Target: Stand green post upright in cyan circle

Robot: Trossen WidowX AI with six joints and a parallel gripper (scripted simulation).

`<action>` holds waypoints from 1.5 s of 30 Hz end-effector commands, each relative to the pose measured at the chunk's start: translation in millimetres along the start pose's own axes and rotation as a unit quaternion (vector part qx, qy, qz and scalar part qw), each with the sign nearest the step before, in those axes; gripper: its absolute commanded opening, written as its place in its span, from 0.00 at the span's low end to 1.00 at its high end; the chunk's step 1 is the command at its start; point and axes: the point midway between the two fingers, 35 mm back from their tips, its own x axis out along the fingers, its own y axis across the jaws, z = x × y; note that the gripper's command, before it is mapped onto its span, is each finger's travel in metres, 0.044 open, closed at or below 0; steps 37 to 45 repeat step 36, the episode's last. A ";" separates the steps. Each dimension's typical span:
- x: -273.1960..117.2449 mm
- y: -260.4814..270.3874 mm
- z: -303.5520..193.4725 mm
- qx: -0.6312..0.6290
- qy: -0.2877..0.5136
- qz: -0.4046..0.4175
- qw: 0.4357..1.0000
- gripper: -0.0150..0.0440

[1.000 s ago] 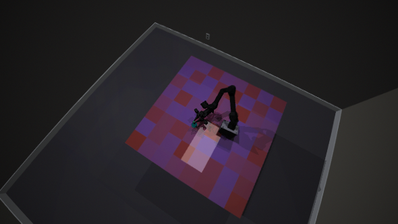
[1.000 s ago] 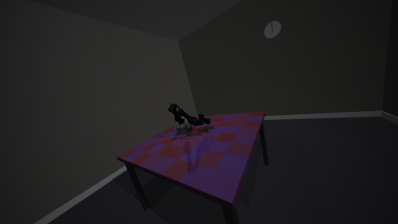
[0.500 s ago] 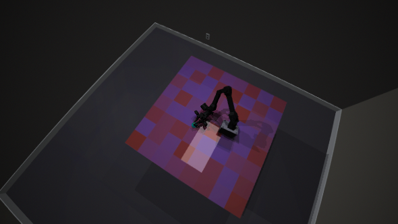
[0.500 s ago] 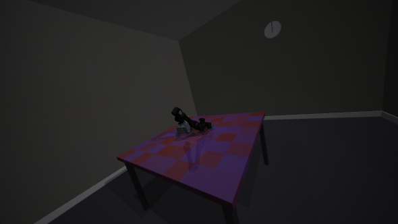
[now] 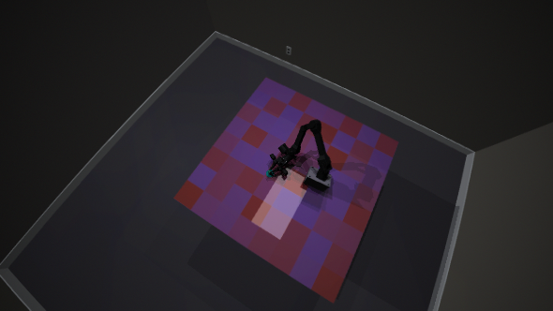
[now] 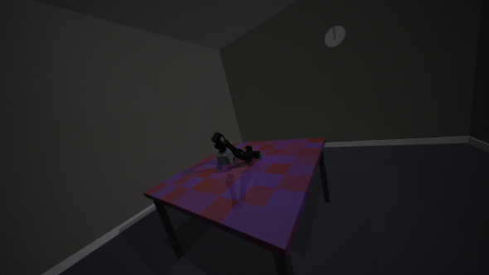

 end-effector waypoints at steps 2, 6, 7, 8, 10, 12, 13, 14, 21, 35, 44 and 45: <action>0.2 -0.7 0.3 -0.002 -0.002 0.000 1.000 0.56; 0.2 -0.7 0.3 -0.002 -0.002 0.000 1.000 0.74; 0.2 -0.7 0.3 -0.002 -0.002 0.000 1.000 0.78; 0.2 -0.7 0.3 -0.002 -0.002 0.000 1.000 0.83; 0.2 -0.7 0.3 -0.002 -0.002 0.000 1.000 0.92; 0.1 -0.9 1.4 -0.002 -0.002 0.000 1.000 0.93; -0.2 -1.4 4.8 -0.002 -0.002 0.000 1.000 0.93; -0.8 -2.0 10.4 -0.003 -0.001 0.000 1.000 0.93; -6.0 -3.0 58.3 -0.006 -0.003 -0.001 1.000 0.93; 20.8 1.6 77.8 0.074 0.120 0.060 0.988 0.93; 25.9 2.6 76.5 0.088 0.151 0.071 0.982 0.93; 25.9 2.6 76.5 0.088 0.151 0.071 0.982 0.93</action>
